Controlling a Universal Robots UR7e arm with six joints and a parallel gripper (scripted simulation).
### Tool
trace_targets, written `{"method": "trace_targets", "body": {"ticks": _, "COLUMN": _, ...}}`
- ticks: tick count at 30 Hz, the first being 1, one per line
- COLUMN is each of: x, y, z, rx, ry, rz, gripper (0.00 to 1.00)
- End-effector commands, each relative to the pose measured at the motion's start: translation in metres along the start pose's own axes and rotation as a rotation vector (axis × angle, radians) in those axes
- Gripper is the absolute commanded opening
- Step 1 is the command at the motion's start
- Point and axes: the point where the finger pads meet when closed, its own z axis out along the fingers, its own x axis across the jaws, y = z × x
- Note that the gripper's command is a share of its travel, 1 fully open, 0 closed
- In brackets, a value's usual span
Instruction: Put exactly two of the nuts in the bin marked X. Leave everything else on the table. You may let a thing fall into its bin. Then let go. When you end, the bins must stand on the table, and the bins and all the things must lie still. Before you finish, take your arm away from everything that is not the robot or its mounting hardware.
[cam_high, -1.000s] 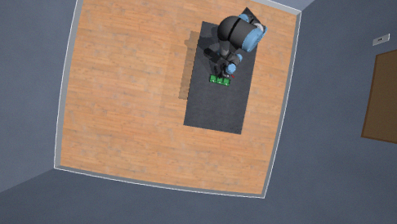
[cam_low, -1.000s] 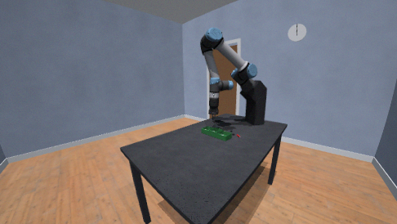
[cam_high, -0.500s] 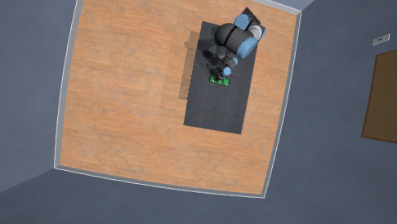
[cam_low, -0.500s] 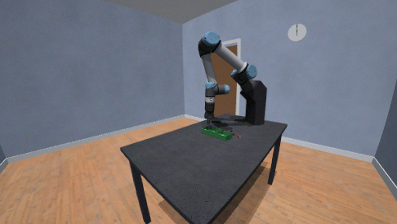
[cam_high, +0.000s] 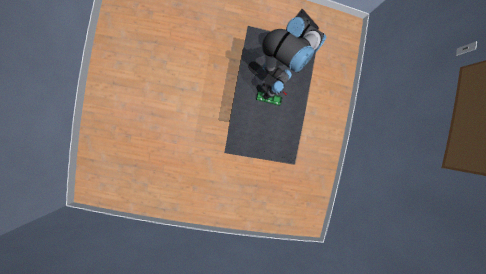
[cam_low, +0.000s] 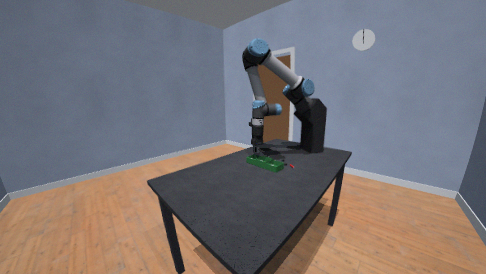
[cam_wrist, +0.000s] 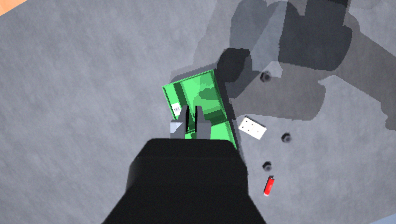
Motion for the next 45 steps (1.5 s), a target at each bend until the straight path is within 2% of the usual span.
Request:
{"method": "trace_targets", "body": {"ticks": 1, "x": 0.0011, "y": -0.0005, "z": 0.0003, "rx": -0.006, "ry": -0.004, "rz": -0.157, "gripper": 0.31}}
{"method": "trace_targets", "body": {"ticks": 9, "x": 0.0011, "y": -0.0005, "z": 0.0003, "rx": -0.006, "ry": -0.005, "rz": -0.295, "gripper": 0.31}}
{"method": "trace_targets", "body": {"ticks": 10, "x": 0.0011, "y": -0.0005, "z": 0.0003, "rx": -0.006, "ry": -0.006, "rz": -0.361, "gripper": 0.31}}
{"method": "trace_targets", "body": {"ticks": 24, "x": 0.0015, "y": -0.0004, "z": 0.0004, "rx": -0.006, "ry": -0.008, "rz": -0.675, "gripper": 0.31}}
{"method": "trace_targets", "body": {"ticks": 26, "x": 0.0015, "y": -0.0004, "z": 0.0004, "rx": -0.006, "ry": -0.008, "rz": -0.675, "gripper": 0.31}}
{"method": "trace_targets", "body": {"ticks": 27, "x": 0.0015, "y": -0.0003, "z": 0.0005, "rx": -0.006, "ry": -0.008, "rz": -0.741, "gripper": 0.31}}
{"method": "trace_targets", "body": {"ticks": 41, "x": 0.0015, "y": -0.0003, "z": 0.0004, "rx": -0.009, "ry": -0.009, "rz": -1.054, "gripper": 0.31}}
{"method": "trace_targets", "body": {"ticks": 43, "x": 0.0015, "y": -0.0003, "z": 0.0004, "rx": -0.009, "ry": -0.009, "rz": -1.054, "gripper": 0.31}}
{"method": "trace_targets", "body": {"ticks": 45, "x": 0.0015, "y": -0.0003, "z": 0.0005, "rx": -0.011, "ry": -0.008, "rz": -1.139, "gripper": 0.31}}
